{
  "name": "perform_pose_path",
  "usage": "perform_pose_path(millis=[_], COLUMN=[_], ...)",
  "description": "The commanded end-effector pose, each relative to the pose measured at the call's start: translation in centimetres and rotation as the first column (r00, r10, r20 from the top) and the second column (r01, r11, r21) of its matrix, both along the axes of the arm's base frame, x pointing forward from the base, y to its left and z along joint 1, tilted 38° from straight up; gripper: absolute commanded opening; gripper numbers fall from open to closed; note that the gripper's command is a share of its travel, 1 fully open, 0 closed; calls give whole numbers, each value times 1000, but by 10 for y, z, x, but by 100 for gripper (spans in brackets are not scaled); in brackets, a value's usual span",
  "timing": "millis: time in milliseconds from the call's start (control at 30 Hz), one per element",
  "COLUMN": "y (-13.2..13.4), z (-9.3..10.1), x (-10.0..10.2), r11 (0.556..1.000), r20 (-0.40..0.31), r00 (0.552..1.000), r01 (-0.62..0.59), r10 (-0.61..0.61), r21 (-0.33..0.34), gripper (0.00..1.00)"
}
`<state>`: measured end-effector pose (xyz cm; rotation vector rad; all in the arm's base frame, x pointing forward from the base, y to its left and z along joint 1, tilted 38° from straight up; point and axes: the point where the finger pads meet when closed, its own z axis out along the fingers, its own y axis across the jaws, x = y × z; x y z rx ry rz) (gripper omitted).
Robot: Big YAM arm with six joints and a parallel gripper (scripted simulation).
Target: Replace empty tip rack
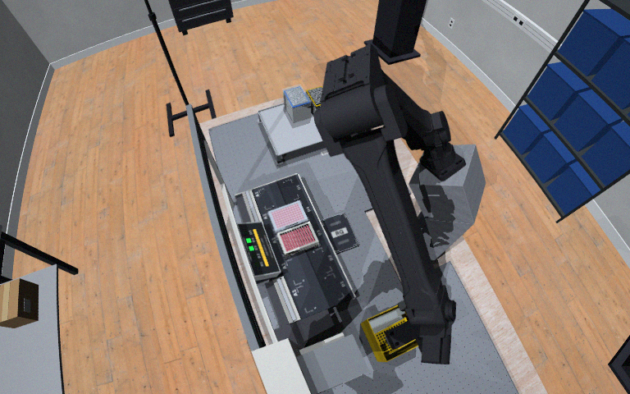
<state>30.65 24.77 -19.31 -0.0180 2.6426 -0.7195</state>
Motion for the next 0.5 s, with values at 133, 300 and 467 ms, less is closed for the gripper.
perform_pose_path(millis=[133,300,467], y=[26,30,18], z=[16,22,15], x=[0,-2,-1], r11=[999,999,1000], r20=[26,28,17], r00=[1000,1000,1000], r01=[-9,-10,0], r10=[8,9,0], r21=[33,35,19], gripper=[100,100,100])
